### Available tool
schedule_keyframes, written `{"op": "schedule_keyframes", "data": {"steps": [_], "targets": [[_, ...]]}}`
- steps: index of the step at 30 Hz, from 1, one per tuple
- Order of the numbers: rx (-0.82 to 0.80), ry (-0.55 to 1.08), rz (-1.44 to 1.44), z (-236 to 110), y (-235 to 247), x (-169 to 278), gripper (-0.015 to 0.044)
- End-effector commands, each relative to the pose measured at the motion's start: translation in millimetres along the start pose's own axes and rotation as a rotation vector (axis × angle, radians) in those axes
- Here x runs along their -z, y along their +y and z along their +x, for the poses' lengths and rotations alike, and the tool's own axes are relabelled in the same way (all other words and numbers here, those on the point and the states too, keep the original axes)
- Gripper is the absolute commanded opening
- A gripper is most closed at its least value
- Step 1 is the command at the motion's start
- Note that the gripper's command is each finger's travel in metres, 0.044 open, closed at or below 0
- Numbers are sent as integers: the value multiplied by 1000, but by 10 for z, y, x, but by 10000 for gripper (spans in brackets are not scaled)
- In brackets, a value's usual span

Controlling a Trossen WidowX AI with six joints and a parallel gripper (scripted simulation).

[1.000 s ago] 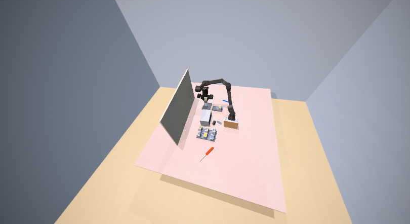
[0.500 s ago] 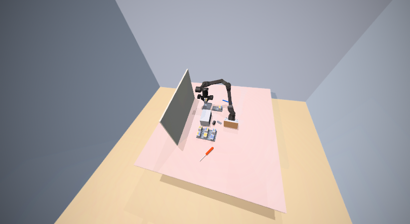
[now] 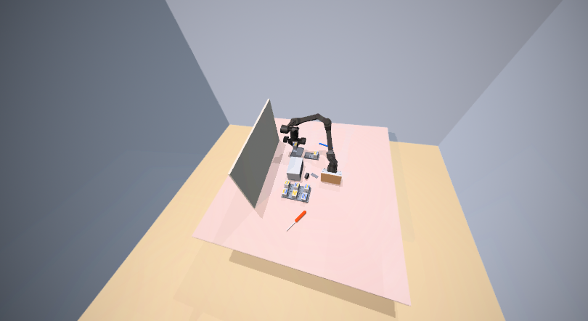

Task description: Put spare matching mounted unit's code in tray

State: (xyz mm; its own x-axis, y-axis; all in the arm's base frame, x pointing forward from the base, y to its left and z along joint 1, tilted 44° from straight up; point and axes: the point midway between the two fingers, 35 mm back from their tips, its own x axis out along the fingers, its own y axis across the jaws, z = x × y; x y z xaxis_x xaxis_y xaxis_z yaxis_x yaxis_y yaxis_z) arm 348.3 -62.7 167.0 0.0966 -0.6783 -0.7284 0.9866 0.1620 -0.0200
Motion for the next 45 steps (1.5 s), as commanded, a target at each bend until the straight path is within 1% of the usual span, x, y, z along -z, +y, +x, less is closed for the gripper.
{"op": "schedule_keyframes", "data": {"steps": [1, 45], "targets": [[5, -4, 0, 51, -12, -12, 0], [11, -8, 10, 397, -50, -23, 0]]}}
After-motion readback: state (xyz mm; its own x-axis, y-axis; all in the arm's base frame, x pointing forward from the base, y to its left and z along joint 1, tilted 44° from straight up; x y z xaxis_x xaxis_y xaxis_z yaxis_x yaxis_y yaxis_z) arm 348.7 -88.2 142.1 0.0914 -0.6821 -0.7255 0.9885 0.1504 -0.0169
